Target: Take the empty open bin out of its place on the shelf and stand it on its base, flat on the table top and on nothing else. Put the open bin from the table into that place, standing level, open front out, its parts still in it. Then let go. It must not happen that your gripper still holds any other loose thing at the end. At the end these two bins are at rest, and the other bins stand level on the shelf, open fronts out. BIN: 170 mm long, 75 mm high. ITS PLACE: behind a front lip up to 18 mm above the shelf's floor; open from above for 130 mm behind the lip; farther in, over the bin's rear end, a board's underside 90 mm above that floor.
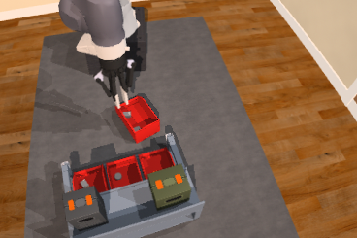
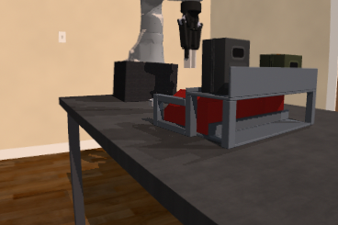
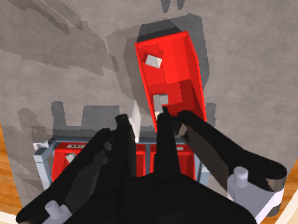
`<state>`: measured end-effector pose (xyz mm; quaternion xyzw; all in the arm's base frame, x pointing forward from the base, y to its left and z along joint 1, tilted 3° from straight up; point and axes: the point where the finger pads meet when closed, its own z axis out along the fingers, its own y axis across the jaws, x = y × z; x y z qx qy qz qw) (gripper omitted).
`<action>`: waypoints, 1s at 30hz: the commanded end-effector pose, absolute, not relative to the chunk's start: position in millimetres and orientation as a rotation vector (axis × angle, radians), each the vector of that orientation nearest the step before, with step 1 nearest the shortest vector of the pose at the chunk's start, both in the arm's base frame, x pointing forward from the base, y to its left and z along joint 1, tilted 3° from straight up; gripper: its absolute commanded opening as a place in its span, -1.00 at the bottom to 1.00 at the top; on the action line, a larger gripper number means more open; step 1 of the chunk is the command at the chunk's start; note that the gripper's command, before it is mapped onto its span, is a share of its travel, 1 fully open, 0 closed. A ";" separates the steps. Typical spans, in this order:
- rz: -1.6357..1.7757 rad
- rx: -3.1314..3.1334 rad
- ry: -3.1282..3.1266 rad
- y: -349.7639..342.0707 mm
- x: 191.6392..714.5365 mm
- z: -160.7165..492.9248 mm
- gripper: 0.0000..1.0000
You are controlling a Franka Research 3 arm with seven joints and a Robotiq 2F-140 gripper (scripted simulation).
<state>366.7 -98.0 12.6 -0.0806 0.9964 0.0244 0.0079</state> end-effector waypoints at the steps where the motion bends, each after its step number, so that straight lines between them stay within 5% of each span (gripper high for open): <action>1: 0.078 -0.262 3.109 -97.2 367.3 13.2 -0.69; 30: 0.079 -0.262 3.109 -97.0 367.3 6.5 -0.69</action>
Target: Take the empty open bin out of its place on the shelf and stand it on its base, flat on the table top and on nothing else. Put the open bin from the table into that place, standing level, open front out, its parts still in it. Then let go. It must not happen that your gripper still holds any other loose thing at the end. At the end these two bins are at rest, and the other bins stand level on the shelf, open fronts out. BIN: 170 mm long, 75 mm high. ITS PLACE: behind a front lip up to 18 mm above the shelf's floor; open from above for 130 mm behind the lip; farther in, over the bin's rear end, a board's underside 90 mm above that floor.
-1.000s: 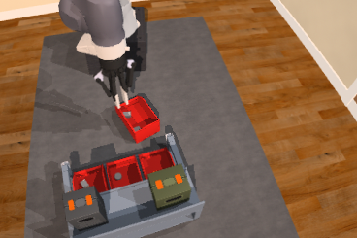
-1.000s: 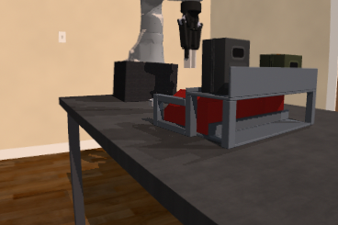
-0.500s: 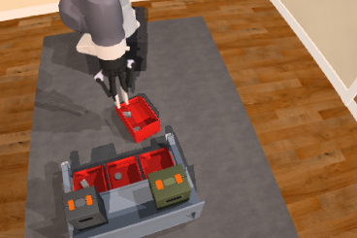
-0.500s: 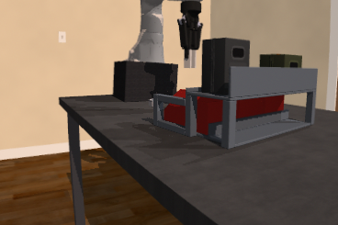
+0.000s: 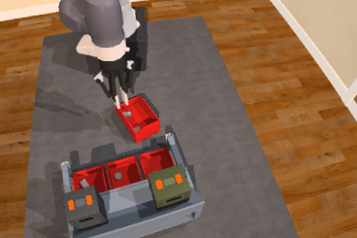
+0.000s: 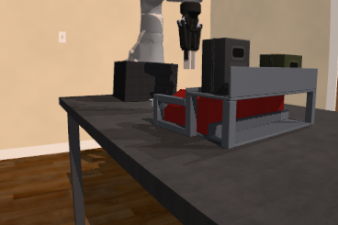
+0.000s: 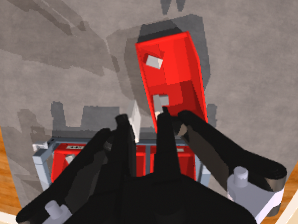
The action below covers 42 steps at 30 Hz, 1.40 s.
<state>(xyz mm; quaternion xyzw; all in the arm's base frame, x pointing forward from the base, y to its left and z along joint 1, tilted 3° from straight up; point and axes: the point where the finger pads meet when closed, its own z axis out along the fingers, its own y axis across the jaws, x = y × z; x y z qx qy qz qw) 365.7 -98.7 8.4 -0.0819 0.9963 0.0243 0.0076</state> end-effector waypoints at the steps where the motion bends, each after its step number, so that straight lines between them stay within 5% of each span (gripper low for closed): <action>1: 0.079 -0.262 3.109 -96.9 367.3 5.3 -0.69; 42: 0.079 -0.262 3.109 -94.9 366.9 -52.8 -0.69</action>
